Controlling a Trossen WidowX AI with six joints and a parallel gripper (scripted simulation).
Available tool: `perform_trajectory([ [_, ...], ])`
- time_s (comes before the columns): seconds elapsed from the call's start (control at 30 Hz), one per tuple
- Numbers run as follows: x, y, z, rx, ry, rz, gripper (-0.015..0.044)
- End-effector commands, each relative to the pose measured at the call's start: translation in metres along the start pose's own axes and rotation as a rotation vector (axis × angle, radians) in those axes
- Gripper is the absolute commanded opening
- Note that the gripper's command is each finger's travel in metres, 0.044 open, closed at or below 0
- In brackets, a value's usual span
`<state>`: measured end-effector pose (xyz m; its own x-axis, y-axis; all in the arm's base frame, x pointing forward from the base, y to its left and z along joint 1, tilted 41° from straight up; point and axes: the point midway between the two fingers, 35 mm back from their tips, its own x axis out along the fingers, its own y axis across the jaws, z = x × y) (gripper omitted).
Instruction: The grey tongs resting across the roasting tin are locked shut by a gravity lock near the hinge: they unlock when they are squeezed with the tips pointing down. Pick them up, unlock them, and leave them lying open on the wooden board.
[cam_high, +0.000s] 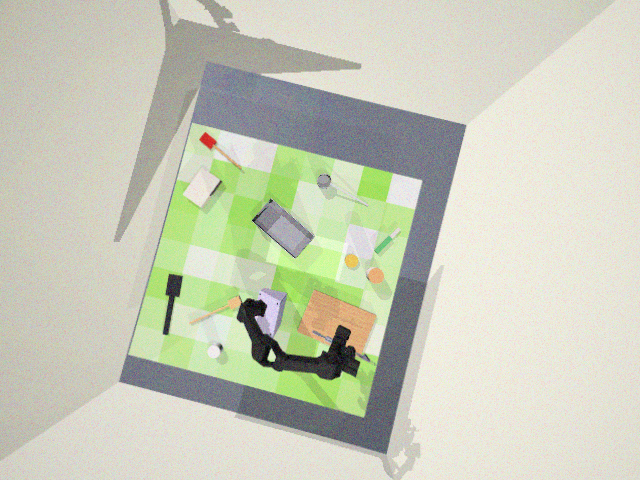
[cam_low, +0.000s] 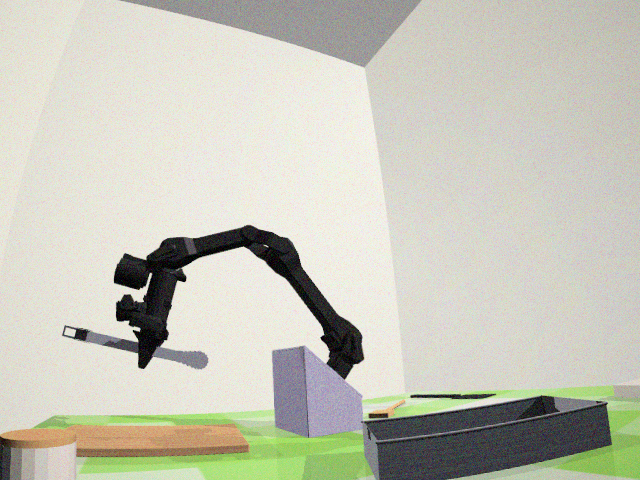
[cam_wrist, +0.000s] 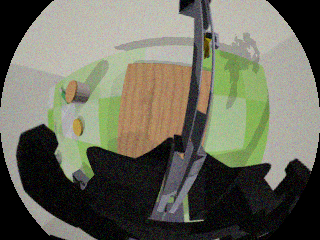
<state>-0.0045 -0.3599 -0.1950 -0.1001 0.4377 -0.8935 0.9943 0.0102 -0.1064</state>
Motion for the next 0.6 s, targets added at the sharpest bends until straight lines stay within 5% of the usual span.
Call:
perform_trajectory([
  [0.0,-0.0008,-0.0004,0.0015,-0.007,-0.045,-0.005,-0.0150],
  [0.57,0.0047,0.0006,0.0020,-0.010,-0.246,-0.002,-0.0150],
])
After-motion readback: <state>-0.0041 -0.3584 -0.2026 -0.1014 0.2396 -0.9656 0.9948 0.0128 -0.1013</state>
